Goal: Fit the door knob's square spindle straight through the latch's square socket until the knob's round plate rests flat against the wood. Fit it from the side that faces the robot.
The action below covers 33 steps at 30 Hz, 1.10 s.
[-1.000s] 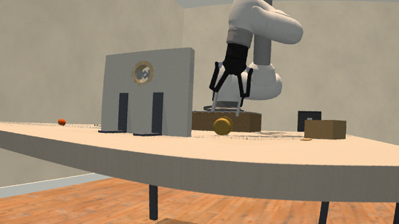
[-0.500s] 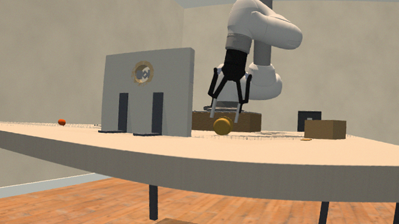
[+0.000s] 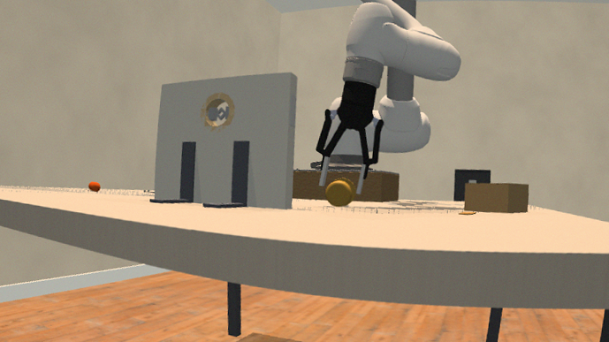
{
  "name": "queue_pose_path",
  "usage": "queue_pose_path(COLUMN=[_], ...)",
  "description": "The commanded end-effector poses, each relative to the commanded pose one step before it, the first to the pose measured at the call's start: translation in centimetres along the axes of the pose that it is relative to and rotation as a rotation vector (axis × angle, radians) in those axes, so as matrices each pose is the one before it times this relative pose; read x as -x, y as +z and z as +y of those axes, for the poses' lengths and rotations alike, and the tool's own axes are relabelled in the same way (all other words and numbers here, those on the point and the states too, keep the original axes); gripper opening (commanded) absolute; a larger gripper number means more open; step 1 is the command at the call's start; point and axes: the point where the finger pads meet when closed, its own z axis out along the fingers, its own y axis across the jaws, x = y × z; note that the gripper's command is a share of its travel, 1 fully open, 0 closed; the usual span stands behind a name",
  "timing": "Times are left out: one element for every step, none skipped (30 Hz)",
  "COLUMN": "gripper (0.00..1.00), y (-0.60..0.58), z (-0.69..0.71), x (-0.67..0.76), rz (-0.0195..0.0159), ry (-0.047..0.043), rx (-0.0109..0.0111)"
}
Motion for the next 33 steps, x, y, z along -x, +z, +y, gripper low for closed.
queue_pose_path(gripper=[0.57, 0.57, 0.57, 0.57, 0.57, 0.57, 0.57, 0.57, 0.57, 0.57, 0.57, 0.57, 0.57, 0.57, 0.57, 0.57, 0.57, 0.57, 0.42, 0.42, 0.42, 0.42, 0.42, 0.42, 0.42, 0.42, 0.42, 0.42, 0.42, 0.42, 0.42, 0.42, 0.42], y=[0.542, 0.172, 0.134, 0.094, 0.055, 0.0, 0.0, 0.023, 0.004, 0.0, 0.0, 0.0, 0.0, 0.0, 0.0, 0.0, 0.0, 0.0, 0.0, 0.0, 0.0, 0.0, 0.0, 0.0, 0.0, 0.0, 0.0, 0.0, 0.0, 0.0, 0.0, 0.0, 0.0], z=[0.003, 0.0, 0.0, 0.0, 0.0, 0.0, 0.0, 0.0, 0.0, 0.0, 0.0, 0.0, 0.0, 0.0, 0.0, 0.0, 0.0, 0.0, 0.0, 0.0, 0.0, 0.0, 0.0, 0.0, 0.0, 0.0, 0.0, 0.0, 0.0, 0.0, 0.0, 0.0, 0.0], x=[0.006, 0.001, 0.0, 0.0, 0.0, 0.0, 0.0, 0.0, 0.0, 0.0, 0.0, 0.0, 0.0, 0.0, 0.0, 0.0, 0.0, 0.0, 0.0, 0.0, 0.0, 0.0, 0.0, 0.0, 0.0, 0.0, 0.0, 0.0, 0.0, 0.0, 0.0, 0.0, 0.0], rz=[-0.00017, 0.0, 0.0, 0.0, 0.0, 0.0, 0.0, 0.0, 0.0, 0.0, 0.0, 0.0, 0.0, 0.0, 0.0, 0.0, 0.0, 0.0, 0.0, 0.0, 0.0, 0.0, 0.0, 0.0, 0.0, 0.0, 0.0, 0.0, 0.0, 0.0, 0.0, 0.0, 0.0], ry=[0.00002, 0.0, 0.0, 0.0, 0.0, 0.0, 0.0, 0.0, 0.0, 0.0, 0.0, 0.0, 0.0, 0.0, 0.0, 0.0, 0.0, 0.0, 0.0, 0.0, 0.0, 0.0, 0.0, 0.0, 0.0, 0.0, 0.0, 0.0, 0.0, 0.0, 0.0, 0.0, 0.0], rx=[0.00017, 0.0, 0.0, 0.0, 0.0, 0.0, 0.0, 0.0, 0.0, 0.0, 0.0, 0.0, 0.0, 0.0, 0.0, 0.0, 0.0, 0.0, 0.0, 0.0, 0.0, 0.0, 0.0, 0.0, 0.0, 0.0, 0.0, 0.0, 0.0, 0.0, 0.0, 0.0, 0.0])
